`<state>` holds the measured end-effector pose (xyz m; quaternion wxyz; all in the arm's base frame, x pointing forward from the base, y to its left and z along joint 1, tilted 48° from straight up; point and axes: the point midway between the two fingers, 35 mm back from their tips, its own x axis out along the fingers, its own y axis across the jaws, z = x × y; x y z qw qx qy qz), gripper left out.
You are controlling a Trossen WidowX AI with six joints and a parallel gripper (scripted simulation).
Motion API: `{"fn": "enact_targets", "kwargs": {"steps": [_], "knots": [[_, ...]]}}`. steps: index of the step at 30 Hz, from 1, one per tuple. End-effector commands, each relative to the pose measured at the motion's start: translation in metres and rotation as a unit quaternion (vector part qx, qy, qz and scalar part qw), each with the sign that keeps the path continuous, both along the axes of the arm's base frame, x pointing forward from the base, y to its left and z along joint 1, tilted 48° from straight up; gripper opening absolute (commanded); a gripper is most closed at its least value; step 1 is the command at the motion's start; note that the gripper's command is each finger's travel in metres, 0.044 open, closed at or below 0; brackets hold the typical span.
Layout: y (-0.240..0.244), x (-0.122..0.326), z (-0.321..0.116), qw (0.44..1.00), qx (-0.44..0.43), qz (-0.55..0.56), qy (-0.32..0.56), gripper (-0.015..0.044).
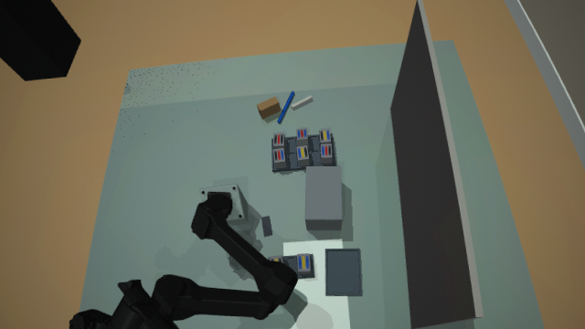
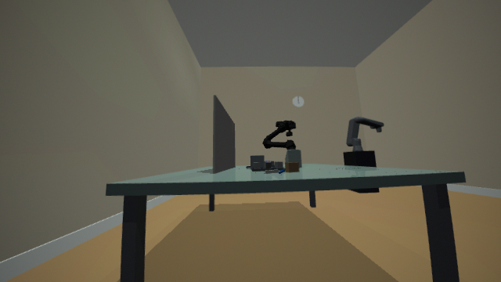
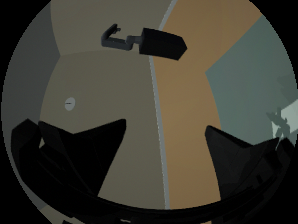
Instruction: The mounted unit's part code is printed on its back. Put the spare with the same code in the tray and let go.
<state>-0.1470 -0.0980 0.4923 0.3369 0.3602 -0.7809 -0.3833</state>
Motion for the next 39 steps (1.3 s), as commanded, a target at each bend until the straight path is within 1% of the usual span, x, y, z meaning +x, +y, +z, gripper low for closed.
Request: {"fn": "enact_targets", "kwargs": {"steps": [1,2,7,9,15,20,25,29,34,39], "knots": [[0.000,0.000,0.000,1.000,0.000,0.000,0.000,0.0426],[0.000,0.000,0.000,1.000,0.000,0.000,0.000,0.0440],[0.001,-0.002,0.000,1.000,-0.001,-0.004,0.000,0.0440],[0.013,-0.017,0.003,0.999,-0.011,-0.037,-0.003,0.0440],[0.082,-0.076,0.005,0.979,-0.046,-0.195,-0.021,0.0440],[0.150,-0.109,-0.003,0.943,-0.062,-0.325,-0.044,0.0440],[0.225,-0.125,-0.020,0.888,-0.067,-0.448,-0.076,0.0440],[0.288,-0.122,-0.040,0.830,-0.062,-0.543,-0.107,0.0440],[0.363,-0.101,-0.071,0.743,-0.047,-0.648,-0.157,0.0440],[0.429,-0.061,-0.106,0.646,-0.027,-0.731,-0.217,0.0440]]}}
